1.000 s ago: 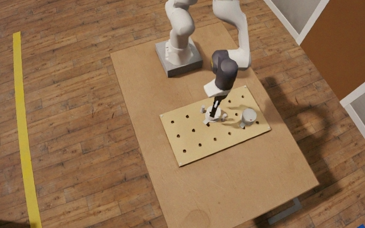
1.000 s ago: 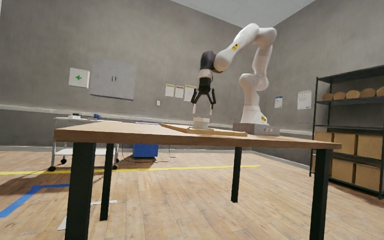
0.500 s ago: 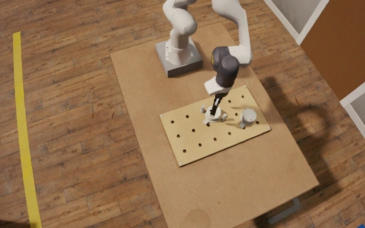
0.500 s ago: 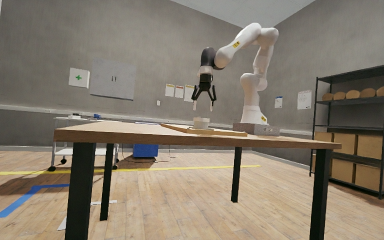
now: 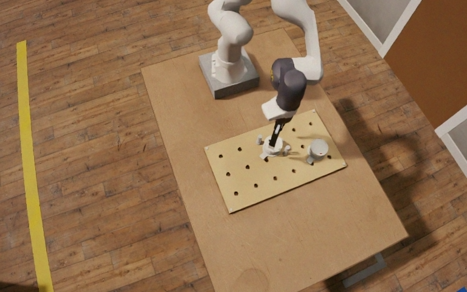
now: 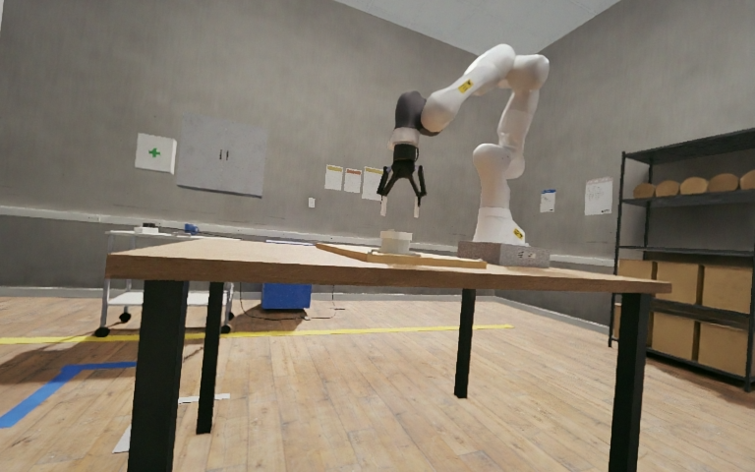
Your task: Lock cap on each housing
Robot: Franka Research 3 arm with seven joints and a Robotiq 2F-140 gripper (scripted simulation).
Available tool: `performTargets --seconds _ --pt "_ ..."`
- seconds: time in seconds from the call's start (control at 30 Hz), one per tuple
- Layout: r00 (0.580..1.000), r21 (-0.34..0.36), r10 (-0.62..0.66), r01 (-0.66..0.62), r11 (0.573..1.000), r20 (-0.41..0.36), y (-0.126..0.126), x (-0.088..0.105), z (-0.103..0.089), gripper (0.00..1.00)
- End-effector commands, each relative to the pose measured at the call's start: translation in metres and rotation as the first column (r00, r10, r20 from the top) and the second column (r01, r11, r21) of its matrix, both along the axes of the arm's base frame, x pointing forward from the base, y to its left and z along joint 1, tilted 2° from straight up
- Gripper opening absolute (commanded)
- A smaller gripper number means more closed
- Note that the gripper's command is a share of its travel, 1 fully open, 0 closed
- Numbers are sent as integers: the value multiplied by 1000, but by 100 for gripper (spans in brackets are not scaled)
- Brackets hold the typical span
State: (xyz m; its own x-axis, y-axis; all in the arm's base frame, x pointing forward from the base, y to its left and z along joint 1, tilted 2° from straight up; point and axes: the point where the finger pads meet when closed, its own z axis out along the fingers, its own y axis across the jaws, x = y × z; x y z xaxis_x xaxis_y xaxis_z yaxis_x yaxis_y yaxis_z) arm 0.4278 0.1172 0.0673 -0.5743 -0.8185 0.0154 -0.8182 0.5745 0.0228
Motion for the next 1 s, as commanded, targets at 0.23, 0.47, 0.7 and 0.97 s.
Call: performTargets --seconds 0.23,0.47,0.7,0.97 --pt "894 12 448 -448 894 1 -1 2 1 78" --pt "888 12 459 -459 888 1 -1 2 1 78" --pt "888 12 459 -459 888 1 -1 2 1 78" --pt "888 12 459 -459 888 1 -1 2 1 78"
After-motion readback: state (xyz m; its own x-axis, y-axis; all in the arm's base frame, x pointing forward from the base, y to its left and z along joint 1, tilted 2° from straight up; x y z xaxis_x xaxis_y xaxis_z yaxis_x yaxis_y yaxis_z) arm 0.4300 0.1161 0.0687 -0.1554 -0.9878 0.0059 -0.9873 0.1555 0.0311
